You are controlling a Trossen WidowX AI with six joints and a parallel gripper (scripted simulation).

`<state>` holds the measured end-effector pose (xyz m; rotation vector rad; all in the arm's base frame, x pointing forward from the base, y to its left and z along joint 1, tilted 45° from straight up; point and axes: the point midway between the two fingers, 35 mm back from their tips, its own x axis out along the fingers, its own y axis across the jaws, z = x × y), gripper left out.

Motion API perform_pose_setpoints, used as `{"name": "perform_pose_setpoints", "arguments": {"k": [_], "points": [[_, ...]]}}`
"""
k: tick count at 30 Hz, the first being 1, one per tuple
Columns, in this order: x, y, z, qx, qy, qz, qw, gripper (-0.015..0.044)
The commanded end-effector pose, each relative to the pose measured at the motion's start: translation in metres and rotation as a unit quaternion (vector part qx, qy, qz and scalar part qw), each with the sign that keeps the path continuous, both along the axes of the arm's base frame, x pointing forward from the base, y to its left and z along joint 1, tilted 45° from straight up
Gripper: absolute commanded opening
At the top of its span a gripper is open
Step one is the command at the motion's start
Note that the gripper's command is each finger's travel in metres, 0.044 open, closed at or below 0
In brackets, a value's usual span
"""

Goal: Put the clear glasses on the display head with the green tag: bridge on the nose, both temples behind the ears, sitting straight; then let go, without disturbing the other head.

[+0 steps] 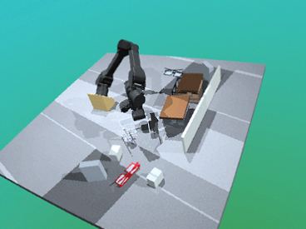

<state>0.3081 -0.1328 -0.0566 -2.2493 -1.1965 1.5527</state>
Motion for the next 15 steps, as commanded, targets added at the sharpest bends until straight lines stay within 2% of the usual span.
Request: {"name": "perform_pose_setpoints", "arguments": {"k": [1, 15], "points": [[0.0032, 0.0022, 0.0035, 0.002, 0.0, -0.002, 1.0, 0.0], [0.0122, 0.0075, 0.0104, 0.002, 0.0, -0.002, 1.0, 0.0]]}}
